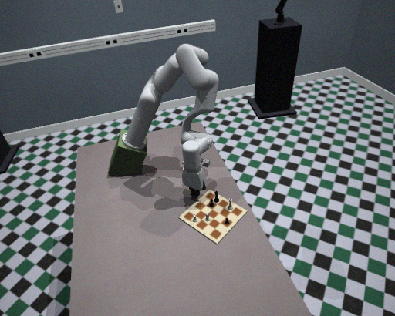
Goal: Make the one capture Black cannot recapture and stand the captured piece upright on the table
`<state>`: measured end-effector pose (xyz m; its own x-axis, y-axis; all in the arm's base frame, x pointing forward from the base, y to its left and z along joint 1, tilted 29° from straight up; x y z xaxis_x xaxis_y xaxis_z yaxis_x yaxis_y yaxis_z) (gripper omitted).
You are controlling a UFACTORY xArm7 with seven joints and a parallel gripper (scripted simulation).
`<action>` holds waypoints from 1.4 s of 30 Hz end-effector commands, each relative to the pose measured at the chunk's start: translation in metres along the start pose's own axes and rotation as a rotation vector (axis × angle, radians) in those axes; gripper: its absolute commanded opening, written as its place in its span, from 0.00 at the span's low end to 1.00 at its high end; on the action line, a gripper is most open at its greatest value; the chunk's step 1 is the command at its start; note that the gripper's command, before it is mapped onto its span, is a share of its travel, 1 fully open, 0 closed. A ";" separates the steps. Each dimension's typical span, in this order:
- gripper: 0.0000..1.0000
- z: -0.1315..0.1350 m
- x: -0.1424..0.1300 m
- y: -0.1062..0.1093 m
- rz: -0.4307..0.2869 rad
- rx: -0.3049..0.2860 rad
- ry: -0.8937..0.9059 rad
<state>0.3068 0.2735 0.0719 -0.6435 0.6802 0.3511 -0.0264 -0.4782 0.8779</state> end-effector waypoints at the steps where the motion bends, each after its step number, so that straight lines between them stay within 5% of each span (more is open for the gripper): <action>1: 0.00 0.001 0.000 0.001 -0.001 -0.003 -0.001; 27: 0.00 0.001 0.000 0.001 -0.001 -0.003 -0.001; 34: 0.23 0.001 0.000 0.001 -0.001 -0.003 -0.001; 42: 0.39 0.001 0.000 0.001 -0.001 -0.003 -0.001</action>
<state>0.3068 0.2735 0.0718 -0.6435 0.6802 0.3511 -0.0264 -0.4782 0.8779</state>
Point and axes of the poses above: the point where the finger pads meet when closed, its own y axis back along the fingers, its own z axis across the jaws, x = y × z, the point moved 5 cm from there along y, back along the fingers, and after that the axes turned 13 degrees about -y, right-handed, at the moved point
